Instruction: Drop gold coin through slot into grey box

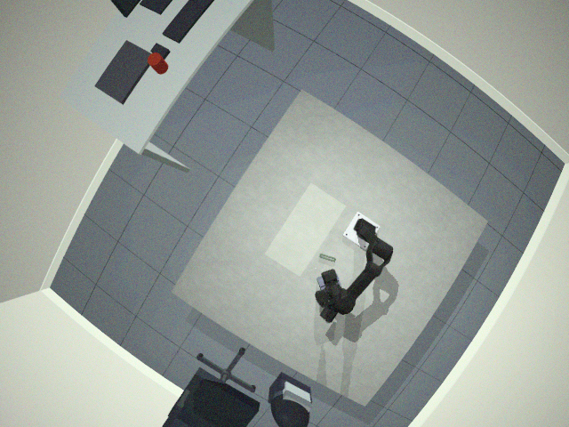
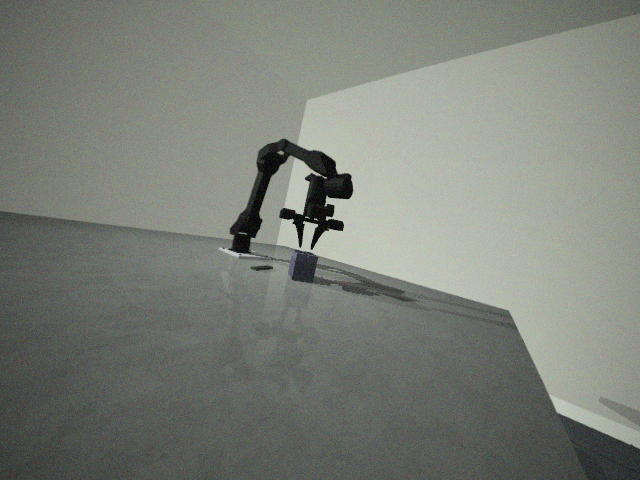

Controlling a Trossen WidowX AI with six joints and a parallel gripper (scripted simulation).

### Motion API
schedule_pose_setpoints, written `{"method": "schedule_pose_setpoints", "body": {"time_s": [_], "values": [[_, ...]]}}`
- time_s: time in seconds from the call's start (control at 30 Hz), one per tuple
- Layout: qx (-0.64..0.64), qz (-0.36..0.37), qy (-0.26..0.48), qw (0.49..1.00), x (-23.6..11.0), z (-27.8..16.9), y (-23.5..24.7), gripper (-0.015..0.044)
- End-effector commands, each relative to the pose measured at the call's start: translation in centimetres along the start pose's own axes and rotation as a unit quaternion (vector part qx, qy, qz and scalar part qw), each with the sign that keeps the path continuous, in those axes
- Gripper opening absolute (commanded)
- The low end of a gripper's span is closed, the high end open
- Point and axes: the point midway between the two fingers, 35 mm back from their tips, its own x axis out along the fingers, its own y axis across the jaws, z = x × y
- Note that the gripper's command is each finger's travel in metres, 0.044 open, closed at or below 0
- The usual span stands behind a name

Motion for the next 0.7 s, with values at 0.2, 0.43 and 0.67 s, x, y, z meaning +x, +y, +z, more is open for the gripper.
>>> {"method": "schedule_pose_setpoints", "body": {"time_s": [0.2, 0.43, 0.67], "values": [[0.000, 0.000, 0.000, 1.000, -0.5, 0.0, 0.0, 0.0239], [0.000, 0.000, 0.000, 1.000, -2.5, 0.0, 0.0, 0.0423], [0.000, -0.001, 0.002, 1.000, -6.1, -0.3, -0.2, 0.0440]]}}
